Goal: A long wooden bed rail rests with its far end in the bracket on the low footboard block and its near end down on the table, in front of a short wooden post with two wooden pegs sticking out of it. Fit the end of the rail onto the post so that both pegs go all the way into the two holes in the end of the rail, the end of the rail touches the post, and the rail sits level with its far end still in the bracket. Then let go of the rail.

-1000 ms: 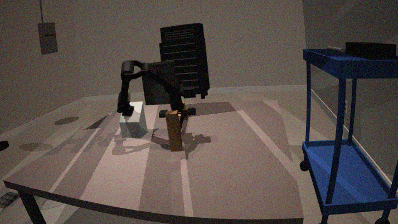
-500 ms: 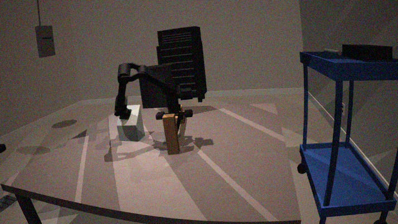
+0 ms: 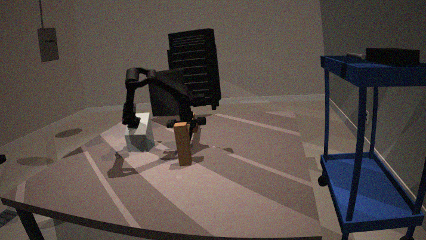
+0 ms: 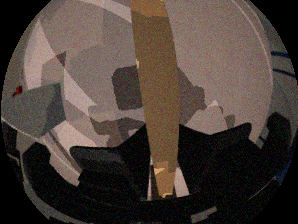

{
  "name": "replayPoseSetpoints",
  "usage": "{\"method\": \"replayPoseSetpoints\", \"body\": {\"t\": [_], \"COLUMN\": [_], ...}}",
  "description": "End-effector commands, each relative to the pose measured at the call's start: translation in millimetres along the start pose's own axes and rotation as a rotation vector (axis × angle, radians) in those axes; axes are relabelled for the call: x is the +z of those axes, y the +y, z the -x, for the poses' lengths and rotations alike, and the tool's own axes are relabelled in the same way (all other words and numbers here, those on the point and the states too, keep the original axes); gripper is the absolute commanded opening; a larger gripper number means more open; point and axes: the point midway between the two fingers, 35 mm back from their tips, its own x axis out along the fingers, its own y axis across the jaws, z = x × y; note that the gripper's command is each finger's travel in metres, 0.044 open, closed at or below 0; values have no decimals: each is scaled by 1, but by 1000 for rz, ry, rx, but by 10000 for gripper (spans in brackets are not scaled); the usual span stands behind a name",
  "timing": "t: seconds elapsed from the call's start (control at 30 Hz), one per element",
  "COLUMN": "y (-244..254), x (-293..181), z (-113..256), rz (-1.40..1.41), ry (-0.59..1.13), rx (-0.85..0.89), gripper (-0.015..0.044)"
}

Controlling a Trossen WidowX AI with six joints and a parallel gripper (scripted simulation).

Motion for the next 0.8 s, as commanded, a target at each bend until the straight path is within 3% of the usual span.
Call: {"method": "replayPoseSetpoints", "body": {"t": [0.0, 0.77], "y": [0, 1], "x": [1, 1], "z": [-1, 0], "rz": [-1, -1], "ry": [-12, -12], "rx": [-3, -3], "gripper": [0, 0]}}
